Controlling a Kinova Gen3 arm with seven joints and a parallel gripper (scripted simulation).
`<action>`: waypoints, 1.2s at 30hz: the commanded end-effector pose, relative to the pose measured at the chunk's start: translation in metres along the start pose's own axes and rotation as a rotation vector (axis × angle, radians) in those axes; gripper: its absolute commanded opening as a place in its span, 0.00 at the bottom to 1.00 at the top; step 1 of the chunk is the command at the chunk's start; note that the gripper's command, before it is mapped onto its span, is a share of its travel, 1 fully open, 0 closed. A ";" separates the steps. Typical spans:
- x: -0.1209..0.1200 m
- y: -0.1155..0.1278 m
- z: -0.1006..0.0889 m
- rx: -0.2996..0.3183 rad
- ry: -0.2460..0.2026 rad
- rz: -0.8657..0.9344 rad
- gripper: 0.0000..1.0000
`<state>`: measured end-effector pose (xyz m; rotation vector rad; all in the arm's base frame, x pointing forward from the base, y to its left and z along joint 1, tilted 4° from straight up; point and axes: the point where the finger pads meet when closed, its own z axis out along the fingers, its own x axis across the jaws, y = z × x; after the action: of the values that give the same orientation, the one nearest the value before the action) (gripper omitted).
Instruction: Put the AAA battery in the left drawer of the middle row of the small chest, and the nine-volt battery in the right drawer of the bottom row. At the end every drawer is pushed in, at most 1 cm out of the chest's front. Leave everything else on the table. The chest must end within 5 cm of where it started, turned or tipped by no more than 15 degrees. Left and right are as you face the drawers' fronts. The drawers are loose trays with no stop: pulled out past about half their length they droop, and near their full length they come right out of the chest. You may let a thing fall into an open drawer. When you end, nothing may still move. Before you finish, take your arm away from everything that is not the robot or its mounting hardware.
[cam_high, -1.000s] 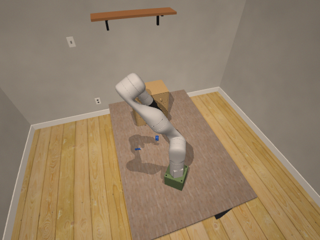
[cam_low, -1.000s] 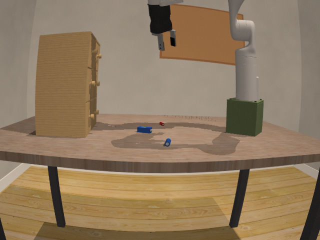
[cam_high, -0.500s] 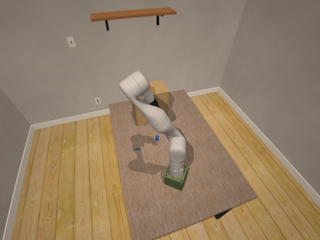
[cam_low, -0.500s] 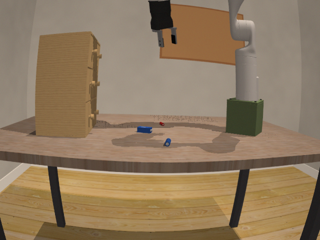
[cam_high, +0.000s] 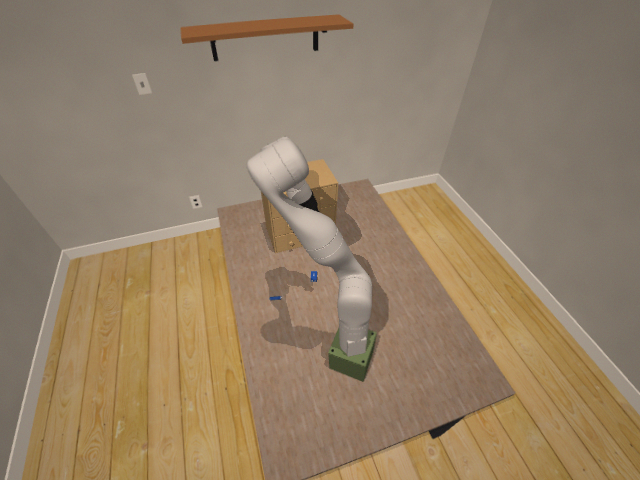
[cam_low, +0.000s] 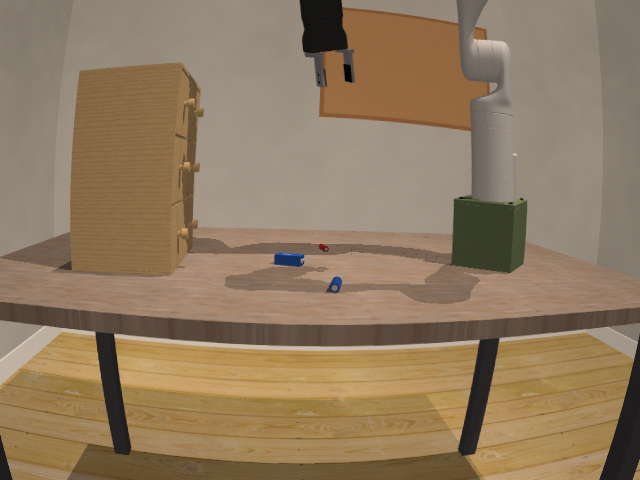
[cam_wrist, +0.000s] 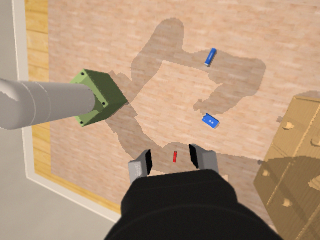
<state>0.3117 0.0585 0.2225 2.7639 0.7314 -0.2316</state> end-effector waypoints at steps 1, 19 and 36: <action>0.000 0.000 -0.002 0.005 0.007 -0.001 1.00; 0.001 -0.002 -0.015 0.065 0.049 0.081 1.00; 0.001 -0.002 -0.029 0.118 0.087 0.152 1.00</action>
<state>0.3142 0.0686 0.2479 2.9378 0.5350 -0.1325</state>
